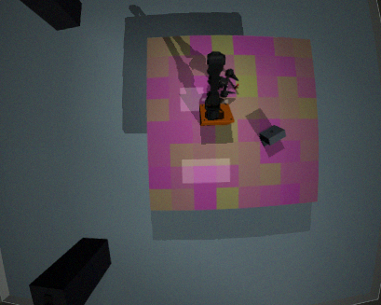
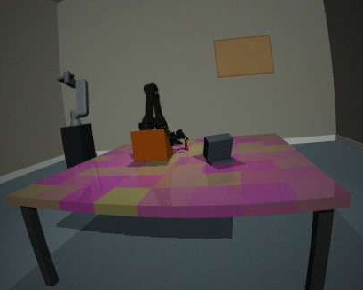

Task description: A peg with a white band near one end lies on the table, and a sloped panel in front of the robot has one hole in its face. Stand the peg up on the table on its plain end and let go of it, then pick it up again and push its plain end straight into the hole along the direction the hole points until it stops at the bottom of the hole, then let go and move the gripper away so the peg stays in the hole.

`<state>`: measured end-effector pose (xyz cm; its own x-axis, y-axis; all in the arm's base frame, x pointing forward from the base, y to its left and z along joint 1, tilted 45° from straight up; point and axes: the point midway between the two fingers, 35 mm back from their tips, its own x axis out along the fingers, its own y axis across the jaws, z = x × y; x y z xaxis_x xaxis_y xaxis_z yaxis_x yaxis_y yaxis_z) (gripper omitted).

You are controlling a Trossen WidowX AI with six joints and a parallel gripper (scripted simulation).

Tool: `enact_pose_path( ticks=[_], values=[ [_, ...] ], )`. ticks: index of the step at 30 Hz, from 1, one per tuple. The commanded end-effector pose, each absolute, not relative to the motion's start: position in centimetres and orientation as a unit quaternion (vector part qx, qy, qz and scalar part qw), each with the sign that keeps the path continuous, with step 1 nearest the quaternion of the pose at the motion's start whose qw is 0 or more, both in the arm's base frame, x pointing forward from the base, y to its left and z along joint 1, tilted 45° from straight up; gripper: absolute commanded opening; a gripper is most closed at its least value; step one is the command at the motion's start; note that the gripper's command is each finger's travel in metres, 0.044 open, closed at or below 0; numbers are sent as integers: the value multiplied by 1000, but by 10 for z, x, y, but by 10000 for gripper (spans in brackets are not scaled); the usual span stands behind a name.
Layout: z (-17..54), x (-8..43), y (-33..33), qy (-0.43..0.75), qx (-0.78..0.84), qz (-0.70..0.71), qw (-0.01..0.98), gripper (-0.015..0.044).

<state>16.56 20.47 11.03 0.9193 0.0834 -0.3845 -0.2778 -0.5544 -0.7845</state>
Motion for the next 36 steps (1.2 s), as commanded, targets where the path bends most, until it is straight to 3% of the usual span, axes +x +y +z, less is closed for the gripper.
enact_pose_path(
  ticks=[1, 17, 36],
  values=[
    [112, 166, 204, 57, -860, 193, 469, 440],
    [223, 164, 92, 56, -860, 191, 469, 440],
    [176, 168, 111, 88, -844, 408, 338, 440]
  ],
)
